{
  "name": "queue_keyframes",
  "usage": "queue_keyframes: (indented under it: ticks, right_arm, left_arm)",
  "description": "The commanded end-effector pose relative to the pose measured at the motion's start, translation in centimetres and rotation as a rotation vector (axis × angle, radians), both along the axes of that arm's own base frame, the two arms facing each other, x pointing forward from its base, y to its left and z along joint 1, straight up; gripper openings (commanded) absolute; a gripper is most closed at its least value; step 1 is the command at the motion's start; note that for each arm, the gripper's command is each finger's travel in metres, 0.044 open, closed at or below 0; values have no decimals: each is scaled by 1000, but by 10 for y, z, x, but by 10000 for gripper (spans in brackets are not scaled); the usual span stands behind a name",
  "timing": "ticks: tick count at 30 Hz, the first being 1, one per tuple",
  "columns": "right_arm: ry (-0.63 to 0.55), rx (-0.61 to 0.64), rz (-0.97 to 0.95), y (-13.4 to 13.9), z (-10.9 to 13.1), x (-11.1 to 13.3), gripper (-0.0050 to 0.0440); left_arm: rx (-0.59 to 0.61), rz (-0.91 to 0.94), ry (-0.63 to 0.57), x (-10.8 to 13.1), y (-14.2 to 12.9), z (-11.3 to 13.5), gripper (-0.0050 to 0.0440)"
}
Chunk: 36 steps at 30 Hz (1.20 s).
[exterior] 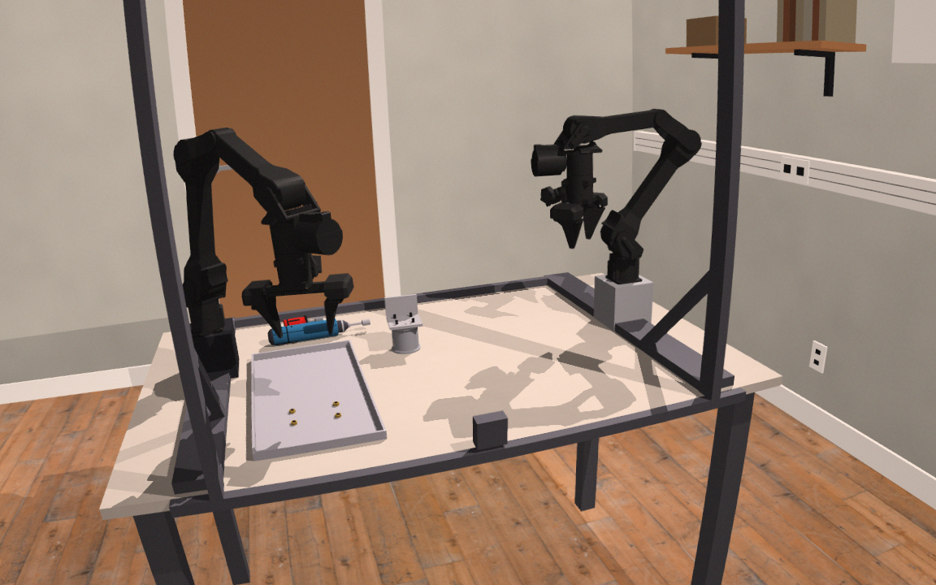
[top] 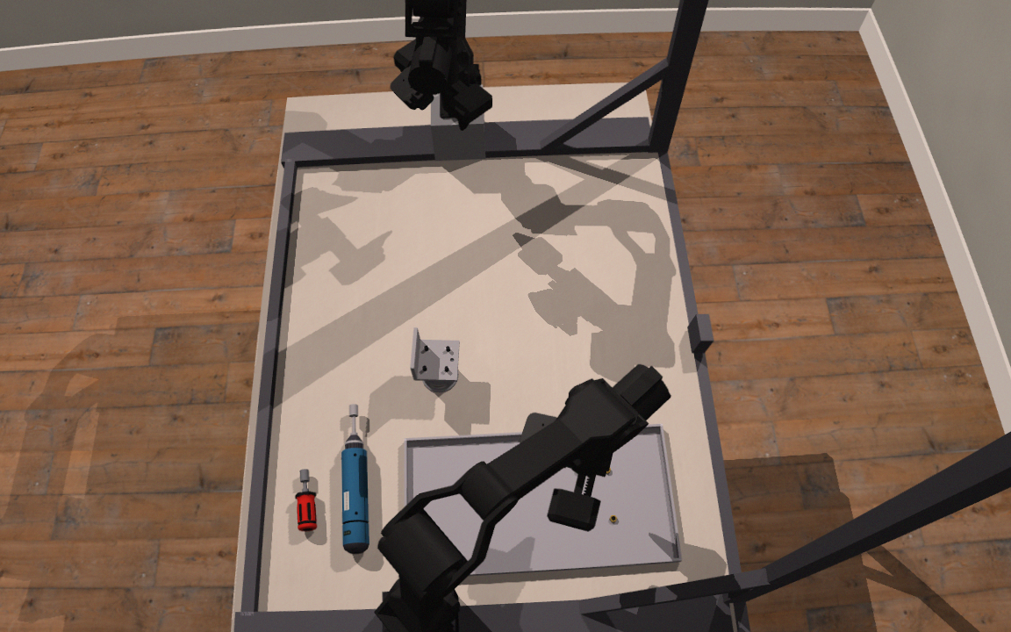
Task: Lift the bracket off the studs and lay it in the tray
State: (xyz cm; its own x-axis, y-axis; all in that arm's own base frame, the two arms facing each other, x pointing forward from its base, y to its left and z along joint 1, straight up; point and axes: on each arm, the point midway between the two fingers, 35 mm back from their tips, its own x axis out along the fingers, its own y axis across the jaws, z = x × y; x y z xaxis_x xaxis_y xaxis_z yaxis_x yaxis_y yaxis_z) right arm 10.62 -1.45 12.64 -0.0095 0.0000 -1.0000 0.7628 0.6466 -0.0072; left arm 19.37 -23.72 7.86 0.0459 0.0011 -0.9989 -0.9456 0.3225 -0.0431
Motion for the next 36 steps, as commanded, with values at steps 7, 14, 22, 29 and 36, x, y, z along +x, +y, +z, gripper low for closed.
queue_keyframes:
  ticks: [7,14,22,29,36]
  right_arm:
    - [-11,-2,0,0,2,2,440]
    - [-11,-2,0,0,2,2,440]
    - [-78,-5,41,-1,8,13,440]
    - [-387,-79,280,-5,35,69,440]
    - [-554,-162,424,-8,58,97,440]
  left_arm:
    - [-19,0,-15,2,-2,7,440]
    - [-19,0,-15,2,-2,7,440]
    - [-15,-25,-27,5,4,8,440]
    - [23,-204,-67,31,31,10,440]
    - [56,-366,-104,55,55,12,440]
